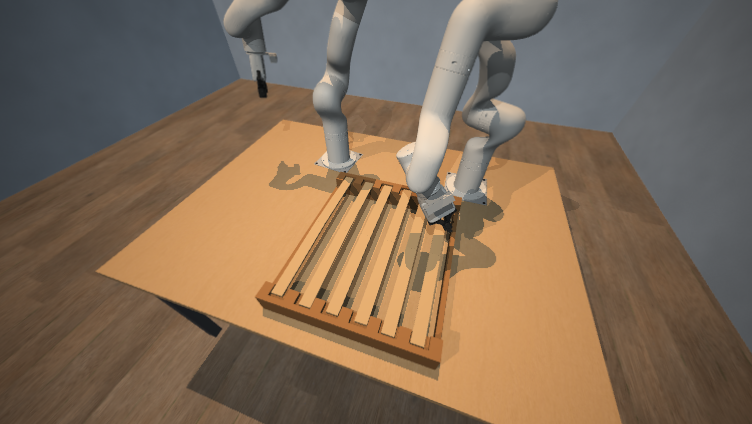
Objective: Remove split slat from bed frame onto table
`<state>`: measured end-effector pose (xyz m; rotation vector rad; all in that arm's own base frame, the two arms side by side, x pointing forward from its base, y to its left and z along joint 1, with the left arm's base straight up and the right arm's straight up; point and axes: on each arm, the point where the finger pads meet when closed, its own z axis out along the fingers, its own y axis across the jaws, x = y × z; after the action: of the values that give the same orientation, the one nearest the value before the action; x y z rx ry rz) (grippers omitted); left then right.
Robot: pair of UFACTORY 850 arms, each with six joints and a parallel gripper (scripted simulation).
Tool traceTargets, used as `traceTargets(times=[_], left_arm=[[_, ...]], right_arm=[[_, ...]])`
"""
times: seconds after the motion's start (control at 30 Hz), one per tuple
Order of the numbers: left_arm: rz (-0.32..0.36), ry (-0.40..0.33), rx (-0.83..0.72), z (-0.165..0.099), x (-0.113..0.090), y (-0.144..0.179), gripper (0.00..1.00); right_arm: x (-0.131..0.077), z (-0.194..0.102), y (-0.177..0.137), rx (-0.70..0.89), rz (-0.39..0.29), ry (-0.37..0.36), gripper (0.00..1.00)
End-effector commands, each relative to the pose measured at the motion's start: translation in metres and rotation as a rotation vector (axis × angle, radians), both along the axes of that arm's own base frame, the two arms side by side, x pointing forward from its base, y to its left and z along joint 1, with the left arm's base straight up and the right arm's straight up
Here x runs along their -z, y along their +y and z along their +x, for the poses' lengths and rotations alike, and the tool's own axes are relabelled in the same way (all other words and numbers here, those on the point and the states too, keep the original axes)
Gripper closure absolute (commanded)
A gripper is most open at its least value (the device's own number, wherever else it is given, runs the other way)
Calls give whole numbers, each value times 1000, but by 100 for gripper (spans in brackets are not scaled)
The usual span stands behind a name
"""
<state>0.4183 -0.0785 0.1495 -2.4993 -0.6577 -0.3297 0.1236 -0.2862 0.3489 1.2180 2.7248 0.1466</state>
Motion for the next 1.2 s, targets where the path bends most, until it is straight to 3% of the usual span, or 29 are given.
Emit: traceTargets(times=[0.0, 0.27, 0.3, 0.83, 0.87, 1.17], left_arm=[[2, 2, 3, 3, 0, -2, 100], [2, 2, 3, 3, 0, -2, 100], [2, 2, 125, 34, 0, -63, 100], [2, 2, 125, 34, 0, -63, 100], [2, 1, 246, 57, 0, -127, 100], [2, 1, 246, 57, 0, -127, 100]], right_arm=[[-1, 0, -1, 0, -2, -1, 0], [-1, 0, -1, 0, -2, -1, 0], [-1, 0, -1, 0, -2, -1, 0], [-1, 0, -1, 0, -2, -1, 0], [-1, 0, -1, 0, -2, -1, 0], [-1, 0, -1, 0, -2, -1, 0]])
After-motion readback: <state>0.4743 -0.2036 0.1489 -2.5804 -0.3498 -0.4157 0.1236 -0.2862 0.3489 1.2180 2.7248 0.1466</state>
